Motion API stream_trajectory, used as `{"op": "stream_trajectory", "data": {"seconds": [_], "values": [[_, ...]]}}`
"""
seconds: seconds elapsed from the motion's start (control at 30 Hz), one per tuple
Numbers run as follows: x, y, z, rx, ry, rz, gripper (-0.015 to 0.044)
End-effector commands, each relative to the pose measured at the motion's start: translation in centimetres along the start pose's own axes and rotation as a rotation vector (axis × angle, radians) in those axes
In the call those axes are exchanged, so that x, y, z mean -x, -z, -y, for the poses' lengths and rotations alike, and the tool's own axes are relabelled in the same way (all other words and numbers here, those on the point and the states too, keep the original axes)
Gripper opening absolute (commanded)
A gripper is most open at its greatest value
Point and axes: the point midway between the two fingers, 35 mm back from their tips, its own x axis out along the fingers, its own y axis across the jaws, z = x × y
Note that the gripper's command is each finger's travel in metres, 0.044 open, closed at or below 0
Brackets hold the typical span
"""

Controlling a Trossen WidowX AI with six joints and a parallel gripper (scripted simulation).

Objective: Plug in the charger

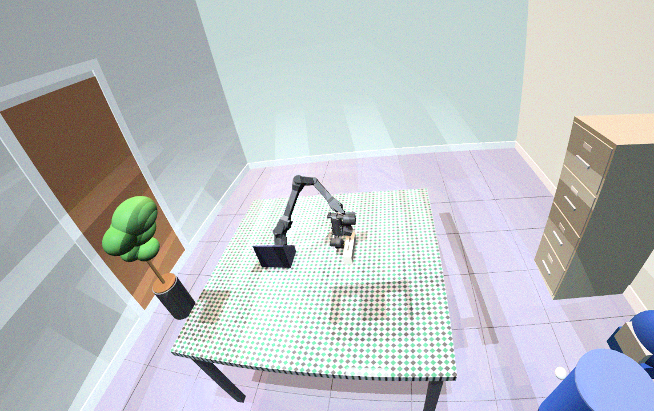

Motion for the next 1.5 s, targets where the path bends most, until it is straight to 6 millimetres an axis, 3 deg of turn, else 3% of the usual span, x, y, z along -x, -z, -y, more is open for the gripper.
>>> {"op": "stream_trajectory", "data": {"seconds": [0.0, 1.47], "values": [[0.08, -0.11, -0.07, -0.001, -0.005, 0.002, 0.0], [0.21, -1.07, -0.11, 0.0, -0.005, 0.002, 0.0]]}}
